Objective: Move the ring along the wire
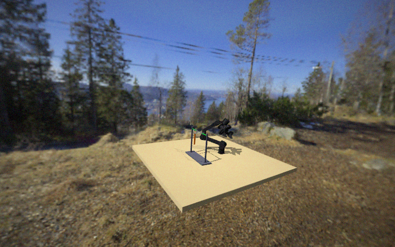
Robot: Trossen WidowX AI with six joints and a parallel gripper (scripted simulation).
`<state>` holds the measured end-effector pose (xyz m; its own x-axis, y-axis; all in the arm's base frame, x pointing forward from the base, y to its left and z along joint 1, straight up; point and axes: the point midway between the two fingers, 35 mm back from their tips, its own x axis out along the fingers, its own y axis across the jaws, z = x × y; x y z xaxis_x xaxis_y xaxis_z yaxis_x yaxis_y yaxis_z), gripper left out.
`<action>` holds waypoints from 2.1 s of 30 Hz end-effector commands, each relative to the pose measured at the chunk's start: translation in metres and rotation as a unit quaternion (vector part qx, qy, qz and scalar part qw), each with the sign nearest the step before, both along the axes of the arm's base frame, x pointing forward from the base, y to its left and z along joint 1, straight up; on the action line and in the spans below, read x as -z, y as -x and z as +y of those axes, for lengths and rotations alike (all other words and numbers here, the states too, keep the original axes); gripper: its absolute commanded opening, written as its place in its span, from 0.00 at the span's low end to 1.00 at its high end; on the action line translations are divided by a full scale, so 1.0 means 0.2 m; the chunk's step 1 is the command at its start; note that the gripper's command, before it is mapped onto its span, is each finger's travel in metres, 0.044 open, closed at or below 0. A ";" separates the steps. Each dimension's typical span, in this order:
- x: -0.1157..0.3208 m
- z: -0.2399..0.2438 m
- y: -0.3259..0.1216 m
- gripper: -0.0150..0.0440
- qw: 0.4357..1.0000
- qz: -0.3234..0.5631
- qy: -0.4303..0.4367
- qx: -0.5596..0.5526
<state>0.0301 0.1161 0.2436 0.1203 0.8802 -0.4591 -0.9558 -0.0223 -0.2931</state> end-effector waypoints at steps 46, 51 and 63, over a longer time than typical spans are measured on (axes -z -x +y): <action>0.30 0.08 -0.47 0.53 0.924 0.095 -0.057 0.366; 0.33 0.04 -0.55 0.53 0.907 0.098 -0.072 0.403; 0.40 -0.11 -0.73 0.53 0.862 0.097 -0.112 0.486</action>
<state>0.1660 0.1048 0.1690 0.7596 0.5134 -0.3994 -0.5696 0.8215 -0.0275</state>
